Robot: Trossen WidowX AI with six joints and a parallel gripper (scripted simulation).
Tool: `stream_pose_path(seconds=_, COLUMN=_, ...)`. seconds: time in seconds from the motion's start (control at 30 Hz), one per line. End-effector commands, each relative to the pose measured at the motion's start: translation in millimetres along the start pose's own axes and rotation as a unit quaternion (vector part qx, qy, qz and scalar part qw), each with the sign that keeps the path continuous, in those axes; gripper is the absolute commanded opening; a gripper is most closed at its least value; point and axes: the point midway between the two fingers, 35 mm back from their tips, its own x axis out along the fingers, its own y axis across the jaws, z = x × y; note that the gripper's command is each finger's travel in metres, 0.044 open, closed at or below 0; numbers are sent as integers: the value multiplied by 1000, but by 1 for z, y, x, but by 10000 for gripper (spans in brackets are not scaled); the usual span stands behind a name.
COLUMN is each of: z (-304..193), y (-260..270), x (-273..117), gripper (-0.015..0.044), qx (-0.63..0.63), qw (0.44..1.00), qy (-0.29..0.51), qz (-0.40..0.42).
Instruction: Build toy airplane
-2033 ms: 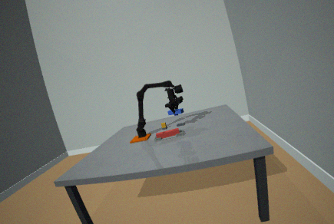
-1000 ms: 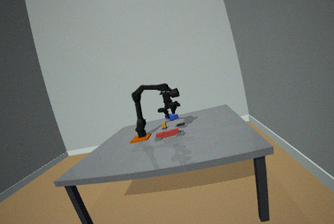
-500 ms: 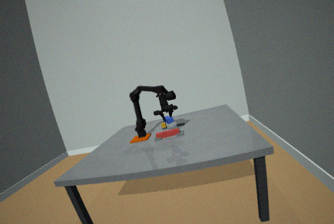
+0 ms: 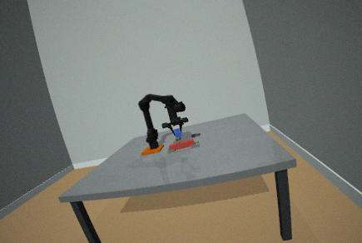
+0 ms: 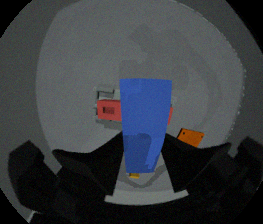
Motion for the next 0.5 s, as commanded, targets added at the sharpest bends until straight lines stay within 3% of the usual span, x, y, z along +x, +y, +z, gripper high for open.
stream_pose_path(seconds=0.0, z=4, y=-11, x=4, gripper=0, qx=33, qw=999, qy=2, qz=0)
stream_pose_path(seconds=0.13, z=7, y=-17, x=5, gripper=0, qx=51, qw=999, qy=2, qz=0)
stream_pose_path(seconds=0.37, z=7, y=-17, x=6, gripper=184, qx=51, qw=999, qy=2, qz=0)
stream_pose_path(seconds=0.47, z=7, y=-17, x=6, gripper=195, qx=51, qw=999, qy=2, qz=0)
